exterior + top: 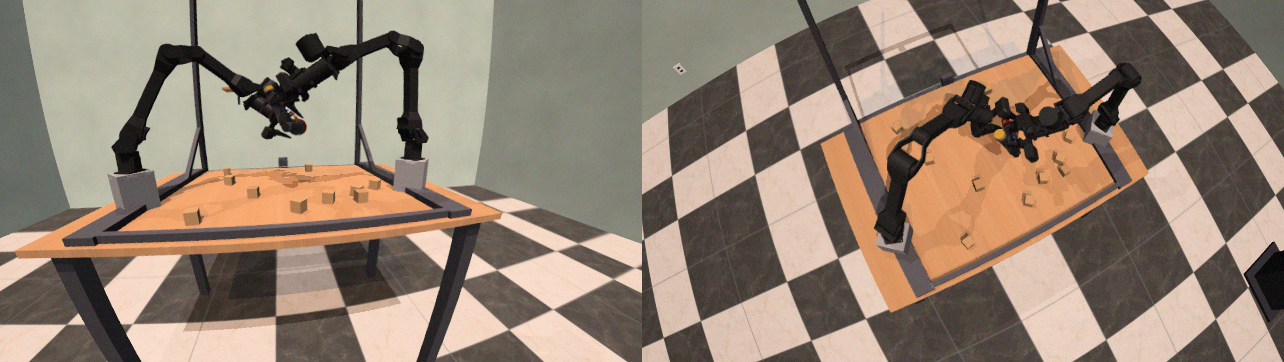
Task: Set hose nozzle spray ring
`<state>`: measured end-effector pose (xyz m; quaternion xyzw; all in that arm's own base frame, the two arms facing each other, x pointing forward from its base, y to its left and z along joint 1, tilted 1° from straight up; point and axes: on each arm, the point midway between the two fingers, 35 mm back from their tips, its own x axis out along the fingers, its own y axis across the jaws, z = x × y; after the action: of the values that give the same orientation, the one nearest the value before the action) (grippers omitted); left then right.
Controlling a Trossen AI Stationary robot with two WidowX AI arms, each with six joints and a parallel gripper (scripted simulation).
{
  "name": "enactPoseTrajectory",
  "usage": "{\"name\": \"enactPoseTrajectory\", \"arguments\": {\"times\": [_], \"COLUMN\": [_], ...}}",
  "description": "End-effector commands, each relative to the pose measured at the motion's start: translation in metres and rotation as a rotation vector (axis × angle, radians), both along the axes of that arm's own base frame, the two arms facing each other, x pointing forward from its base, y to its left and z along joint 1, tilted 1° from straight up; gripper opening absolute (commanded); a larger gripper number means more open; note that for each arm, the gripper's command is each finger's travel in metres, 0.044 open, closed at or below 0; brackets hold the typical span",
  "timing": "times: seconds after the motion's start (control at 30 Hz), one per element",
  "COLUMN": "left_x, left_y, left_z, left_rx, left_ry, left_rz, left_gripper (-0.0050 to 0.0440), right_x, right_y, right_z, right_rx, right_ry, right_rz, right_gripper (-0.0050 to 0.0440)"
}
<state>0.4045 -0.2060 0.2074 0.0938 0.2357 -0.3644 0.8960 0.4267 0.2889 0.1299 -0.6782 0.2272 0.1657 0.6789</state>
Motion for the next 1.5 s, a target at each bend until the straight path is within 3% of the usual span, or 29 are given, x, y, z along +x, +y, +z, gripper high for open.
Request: {"name": "enactPoseTrajectory", "arguments": {"times": [0.0, 1.47], "left_x": [0.001, 0.001], "left_y": [-0.001, -0.001], "left_z": [0.019, 0.019], "left_rx": [-0.022, -0.022], "left_ry": [-0.042, -0.042], "left_rz": [-0.001, -0.001], "left_gripper": [0.0170, 0.0170], "right_x": [-0.007, -0.066], "right_y": [0.001, 0.005], "right_z": [0.026, 0.064], "right_rx": [0.033, 0.041], "right_ry": [-0.035, -0.039], "right_rz": [0.000, 0.000], "right_gripper": [0.0406, 0.0406]}}
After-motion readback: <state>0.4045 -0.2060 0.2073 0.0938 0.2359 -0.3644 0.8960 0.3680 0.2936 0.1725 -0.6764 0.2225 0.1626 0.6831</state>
